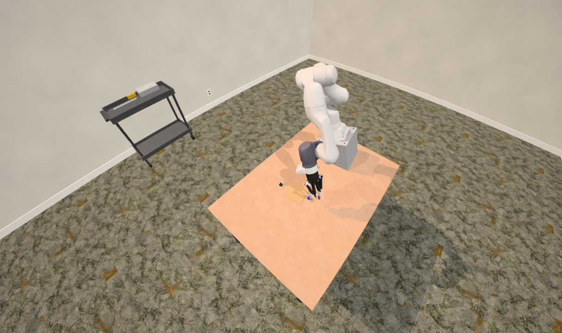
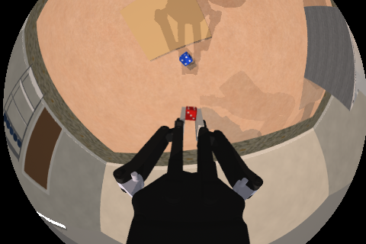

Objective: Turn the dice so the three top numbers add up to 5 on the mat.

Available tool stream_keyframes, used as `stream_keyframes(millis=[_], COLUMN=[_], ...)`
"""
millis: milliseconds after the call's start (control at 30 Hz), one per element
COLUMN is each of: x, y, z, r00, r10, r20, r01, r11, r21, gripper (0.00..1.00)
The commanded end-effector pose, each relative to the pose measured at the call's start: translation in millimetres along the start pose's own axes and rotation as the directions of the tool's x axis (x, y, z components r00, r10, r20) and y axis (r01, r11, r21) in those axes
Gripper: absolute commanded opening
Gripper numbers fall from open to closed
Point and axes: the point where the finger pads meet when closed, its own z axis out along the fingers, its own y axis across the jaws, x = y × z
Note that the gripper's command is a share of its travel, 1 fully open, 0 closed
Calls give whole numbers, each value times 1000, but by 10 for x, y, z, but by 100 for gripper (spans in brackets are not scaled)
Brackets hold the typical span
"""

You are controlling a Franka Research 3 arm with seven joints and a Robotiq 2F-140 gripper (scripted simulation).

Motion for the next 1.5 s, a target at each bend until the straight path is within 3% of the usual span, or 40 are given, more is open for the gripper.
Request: stream_keyframes(millis=[0,133,200,567,667,800,1033,1467], x=[11,14,50,91,91,121,159,167], y=[-77,-81,-51,-38,-40,-46,-69,-87], z=[-22,-26,5,14,12,8,-5,-9], r00=[986,983,973,931,929,873,798,778], r10=[-132,-132,-135,-136,-135,-131,-125,-125], r20=[106,124,185,339,346,469,589,615], r01=[128,127,131,134,134,134,133,132], r11=[991,991,991,991,991,991,991,991], r21=[46,48,35,28,29,28,29,35], gripper=[9,9,9,9,9,9,9,9])
